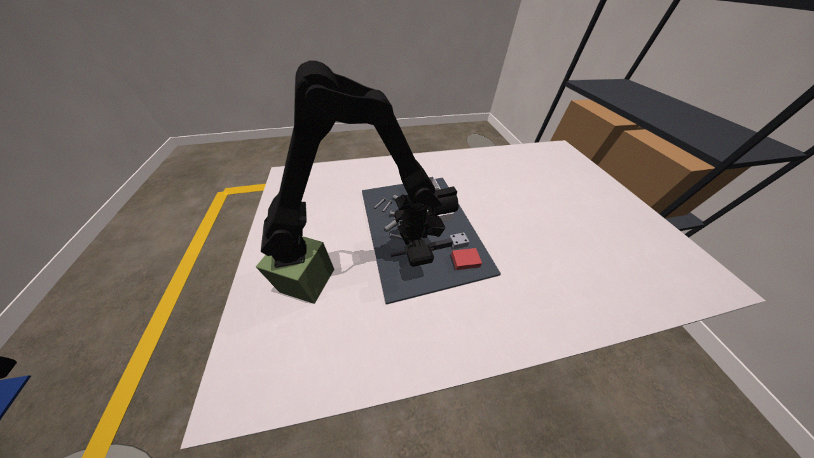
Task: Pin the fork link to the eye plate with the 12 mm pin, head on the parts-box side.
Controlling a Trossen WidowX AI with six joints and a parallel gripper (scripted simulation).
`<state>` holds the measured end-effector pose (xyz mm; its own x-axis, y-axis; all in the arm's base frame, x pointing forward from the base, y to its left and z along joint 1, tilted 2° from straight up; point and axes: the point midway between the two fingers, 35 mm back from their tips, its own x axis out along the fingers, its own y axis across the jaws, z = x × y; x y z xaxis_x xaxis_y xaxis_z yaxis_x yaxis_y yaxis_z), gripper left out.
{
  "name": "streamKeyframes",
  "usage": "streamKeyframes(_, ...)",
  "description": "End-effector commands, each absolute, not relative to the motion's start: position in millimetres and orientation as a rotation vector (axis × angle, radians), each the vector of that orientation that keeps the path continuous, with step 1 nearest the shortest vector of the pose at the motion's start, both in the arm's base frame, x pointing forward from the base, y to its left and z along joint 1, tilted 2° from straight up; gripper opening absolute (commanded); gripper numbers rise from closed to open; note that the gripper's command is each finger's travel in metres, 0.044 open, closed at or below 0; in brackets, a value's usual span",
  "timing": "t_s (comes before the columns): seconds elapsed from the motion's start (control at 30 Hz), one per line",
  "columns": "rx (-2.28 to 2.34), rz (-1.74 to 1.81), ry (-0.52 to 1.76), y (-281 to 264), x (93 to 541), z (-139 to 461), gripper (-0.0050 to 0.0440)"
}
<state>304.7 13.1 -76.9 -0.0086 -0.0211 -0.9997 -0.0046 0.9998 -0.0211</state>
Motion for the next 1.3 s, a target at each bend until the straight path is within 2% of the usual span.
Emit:
streamKeyframes(0.0, -0.009, -0.017, 1.544, 14.3, 318.1, -78.0, 0.0123)
streamKeyframes(1.27, -0.009, -0.017, 1.544, 13.4, 309.5, -77.1, 0.0123)
